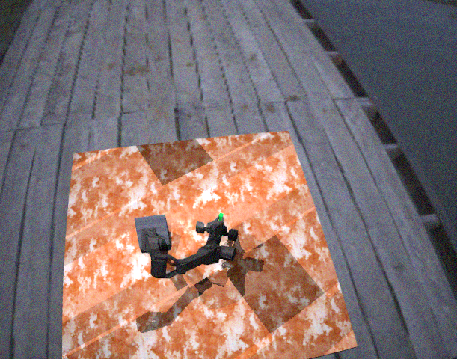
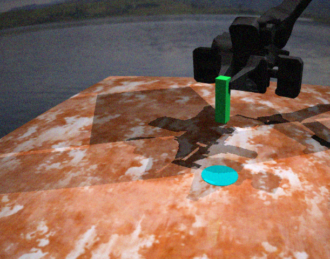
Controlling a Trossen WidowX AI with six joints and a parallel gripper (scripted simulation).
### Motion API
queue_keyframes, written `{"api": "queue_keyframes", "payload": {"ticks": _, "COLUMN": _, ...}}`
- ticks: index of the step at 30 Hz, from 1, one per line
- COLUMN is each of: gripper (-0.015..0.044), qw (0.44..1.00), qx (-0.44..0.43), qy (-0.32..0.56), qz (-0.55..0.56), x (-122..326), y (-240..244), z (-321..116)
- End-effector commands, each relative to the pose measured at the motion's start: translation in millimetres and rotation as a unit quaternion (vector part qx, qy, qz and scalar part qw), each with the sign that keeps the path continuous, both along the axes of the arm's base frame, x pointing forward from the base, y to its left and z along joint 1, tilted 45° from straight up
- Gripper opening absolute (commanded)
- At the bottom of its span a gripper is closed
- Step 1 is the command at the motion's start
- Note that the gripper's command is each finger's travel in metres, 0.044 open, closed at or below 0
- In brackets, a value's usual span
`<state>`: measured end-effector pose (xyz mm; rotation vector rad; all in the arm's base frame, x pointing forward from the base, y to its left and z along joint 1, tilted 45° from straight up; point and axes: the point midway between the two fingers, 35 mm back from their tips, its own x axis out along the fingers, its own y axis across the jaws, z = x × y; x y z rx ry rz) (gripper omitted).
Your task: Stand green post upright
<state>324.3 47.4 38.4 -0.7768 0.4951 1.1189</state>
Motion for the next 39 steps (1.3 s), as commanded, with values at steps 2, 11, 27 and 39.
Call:
{"api": "queue_keyframes", "payload": {"ticks": 2, "gripper": 0.0023, "qw": 1.000, "qx": 0.001, "qy": 0.002, "qz": 0.000, "x": 2, "y": -15, "z": -15}}
{"api": "queue_keyframes", "payload": {"ticks": 11, "gripper": 0.0023, "qw": 1.000, "qx": 0.001, "qy": 0.002, "qz": 0.000, "x": 2, "y": -44, "z": -45}}
{"api": "queue_keyframes", "payload": {"ticks": 27, "gripper": 0.0023, "qw": 1.000, "qx": -0.001, "qy": 0.005, "qz": -0.002, "x": 3, "y": -63, "z": -67}}
{"api": "queue_keyframes", "payload": {"ticks": 39, "gripper": 0.0206, "qw": 1.000, "qx": -0.001, "qy": 0.005, "qz": -0.002, "x": 3, "y": -63, "z": -67}}
